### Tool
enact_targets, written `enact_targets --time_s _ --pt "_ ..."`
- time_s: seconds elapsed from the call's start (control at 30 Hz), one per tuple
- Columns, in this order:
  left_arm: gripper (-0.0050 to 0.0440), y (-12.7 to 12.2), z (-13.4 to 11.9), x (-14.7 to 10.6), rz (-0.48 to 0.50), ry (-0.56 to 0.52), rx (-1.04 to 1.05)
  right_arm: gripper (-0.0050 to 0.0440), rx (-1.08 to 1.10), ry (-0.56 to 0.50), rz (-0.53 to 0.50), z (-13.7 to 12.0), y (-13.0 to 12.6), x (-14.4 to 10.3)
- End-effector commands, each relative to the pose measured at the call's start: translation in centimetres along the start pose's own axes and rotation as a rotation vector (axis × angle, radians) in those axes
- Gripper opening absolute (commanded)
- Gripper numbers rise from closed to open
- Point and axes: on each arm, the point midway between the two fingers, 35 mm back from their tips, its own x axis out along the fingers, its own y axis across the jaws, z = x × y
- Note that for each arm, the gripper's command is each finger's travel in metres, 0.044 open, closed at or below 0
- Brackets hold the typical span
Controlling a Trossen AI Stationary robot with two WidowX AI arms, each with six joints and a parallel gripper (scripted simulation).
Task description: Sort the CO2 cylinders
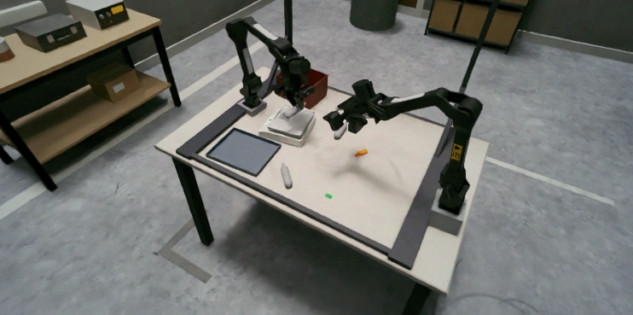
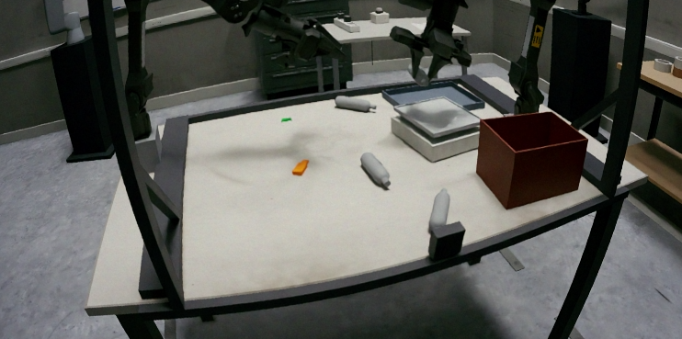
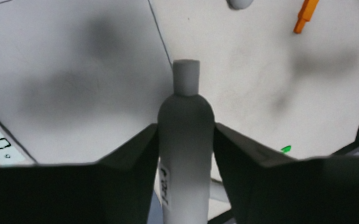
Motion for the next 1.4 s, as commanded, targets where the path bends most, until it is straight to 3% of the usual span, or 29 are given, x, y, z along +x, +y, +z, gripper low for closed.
enact_targets --time_s 0.0,0.17,0.4,0.7,1.13,1.37 --pt "0.044 0.0 -1.1 -0.5 0.0 0.028 -0.001 -0.005 0.001 0.004 -0.036 -0.1 -3.5 0.1" --pt "0.044 0.0 -1.1 -0.5 0.0 0.028 -0.001 -0.005 0.001 0.004 -0.038 -0.1 -6.3 1.1" --pt "0.044 0.0 -1.1 -0.5 0.0 0.028 -0.001 -0.005 0.001 0.004 -0.037 -0.1 -7.5 1.5" --pt "0.044 0.0 -1.1 -0.5 0.0 0.028 -0.001 -0.005 0.0 0.004 -0.031 -0.2 -7.8 1.5" --pt "0.044 0.0 0.2 -3.5 0.0 0.025 -0.002 -0.005 0.001 0.002 -0.033 -0.1 -7.6 1.4" --pt "0.044 0.0 0.6 -3.2 -0.001 0.012 -0.003 -0.005 0.001 0.002 -0.033 -0.1 -7.6 1.4"
